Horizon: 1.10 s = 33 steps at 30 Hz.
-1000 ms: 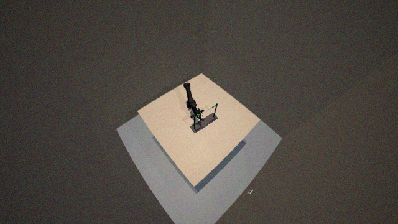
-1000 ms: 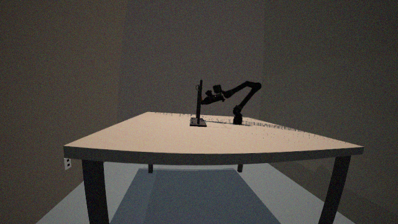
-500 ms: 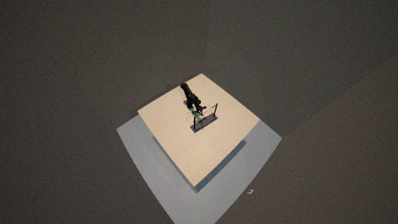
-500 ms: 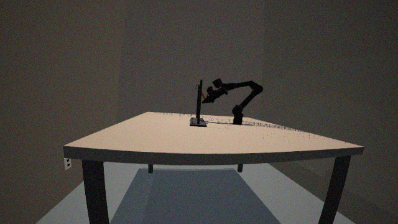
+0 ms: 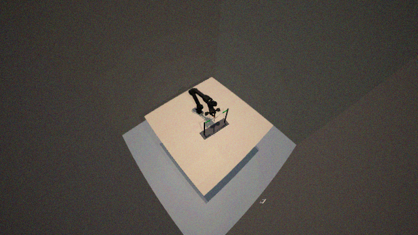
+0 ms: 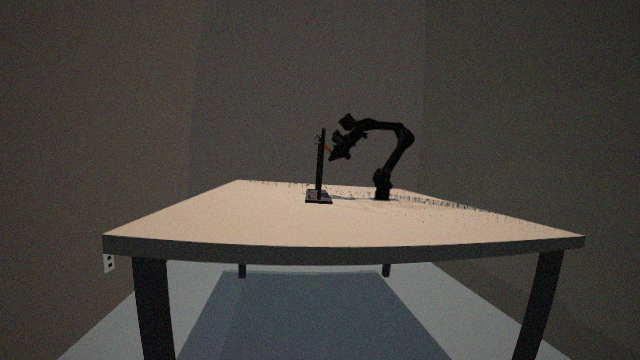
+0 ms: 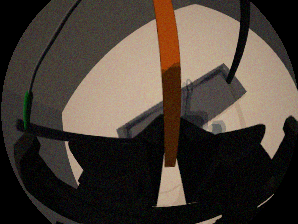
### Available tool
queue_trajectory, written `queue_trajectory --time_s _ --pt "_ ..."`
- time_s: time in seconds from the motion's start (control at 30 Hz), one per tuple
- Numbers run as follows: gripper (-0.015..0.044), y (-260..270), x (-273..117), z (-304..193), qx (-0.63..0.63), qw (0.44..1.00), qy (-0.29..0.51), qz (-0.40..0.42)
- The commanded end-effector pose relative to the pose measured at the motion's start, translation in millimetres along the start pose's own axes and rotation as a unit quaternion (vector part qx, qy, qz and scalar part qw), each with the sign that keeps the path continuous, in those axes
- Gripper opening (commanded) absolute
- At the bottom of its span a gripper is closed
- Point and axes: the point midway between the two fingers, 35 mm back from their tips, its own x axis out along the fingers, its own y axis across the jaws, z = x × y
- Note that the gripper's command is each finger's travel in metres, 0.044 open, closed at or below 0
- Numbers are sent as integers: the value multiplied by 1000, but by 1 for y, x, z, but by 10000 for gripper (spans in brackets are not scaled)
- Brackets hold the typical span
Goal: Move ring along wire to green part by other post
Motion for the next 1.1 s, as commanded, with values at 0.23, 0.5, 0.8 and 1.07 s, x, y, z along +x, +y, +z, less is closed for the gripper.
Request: queue_trajectory --time_s 0.23,0.5,0.8,1.07 --pt "-150 9 -5 3 -6 1000 7 -4" --pt "-150 -5 -4 6 -95 995 5 5" --pt "-150 -29 -3 14 -230 973 1 20" --pt "-150 -47 -1 26 -345 938 -2 35"
